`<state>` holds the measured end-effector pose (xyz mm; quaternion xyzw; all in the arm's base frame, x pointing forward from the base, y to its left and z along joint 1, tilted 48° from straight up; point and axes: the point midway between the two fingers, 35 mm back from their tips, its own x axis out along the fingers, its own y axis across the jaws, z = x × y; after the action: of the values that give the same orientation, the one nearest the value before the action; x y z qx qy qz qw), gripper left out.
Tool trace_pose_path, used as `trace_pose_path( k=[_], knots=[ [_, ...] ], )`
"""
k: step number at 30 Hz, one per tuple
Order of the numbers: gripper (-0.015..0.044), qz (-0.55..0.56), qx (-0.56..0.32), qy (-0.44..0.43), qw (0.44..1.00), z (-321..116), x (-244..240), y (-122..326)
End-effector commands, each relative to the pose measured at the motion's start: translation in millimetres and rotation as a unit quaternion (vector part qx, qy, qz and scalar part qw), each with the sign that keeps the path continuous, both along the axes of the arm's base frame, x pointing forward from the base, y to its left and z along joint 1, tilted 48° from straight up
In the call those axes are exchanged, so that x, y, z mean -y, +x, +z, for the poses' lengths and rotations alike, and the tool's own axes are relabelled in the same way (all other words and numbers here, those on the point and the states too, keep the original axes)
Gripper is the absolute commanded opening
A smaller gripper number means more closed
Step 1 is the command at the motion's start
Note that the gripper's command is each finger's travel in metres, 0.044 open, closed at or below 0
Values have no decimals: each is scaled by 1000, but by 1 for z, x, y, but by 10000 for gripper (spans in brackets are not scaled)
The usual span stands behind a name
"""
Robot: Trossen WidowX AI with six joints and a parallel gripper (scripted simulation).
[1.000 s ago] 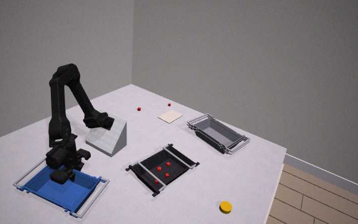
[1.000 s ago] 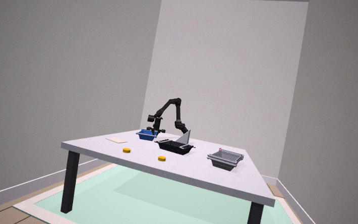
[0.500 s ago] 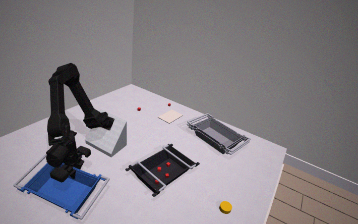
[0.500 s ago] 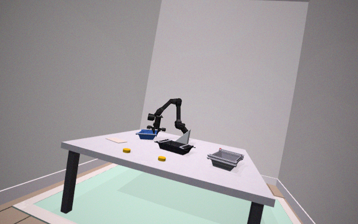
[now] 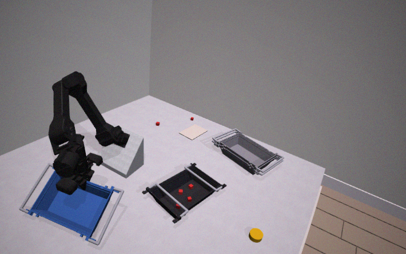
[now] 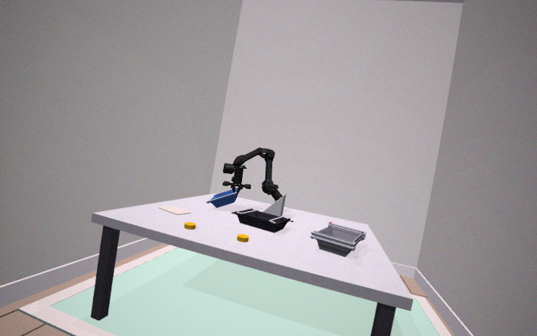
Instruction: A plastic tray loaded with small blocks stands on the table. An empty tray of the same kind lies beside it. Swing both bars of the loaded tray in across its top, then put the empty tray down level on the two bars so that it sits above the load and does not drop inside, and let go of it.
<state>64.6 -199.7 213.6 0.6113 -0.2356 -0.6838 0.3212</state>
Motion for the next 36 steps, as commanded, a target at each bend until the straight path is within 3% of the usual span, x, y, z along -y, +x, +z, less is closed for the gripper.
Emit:
trace_pose_path(
  k=[1,23,36],
  knots=[
    [0,-3,9,-16,1000,12,-3,-2],
    [0,-3,10,-14,1000,74,-33,6],
    [0,-3,10,-14,1000,75,-34,6]
  ],
)
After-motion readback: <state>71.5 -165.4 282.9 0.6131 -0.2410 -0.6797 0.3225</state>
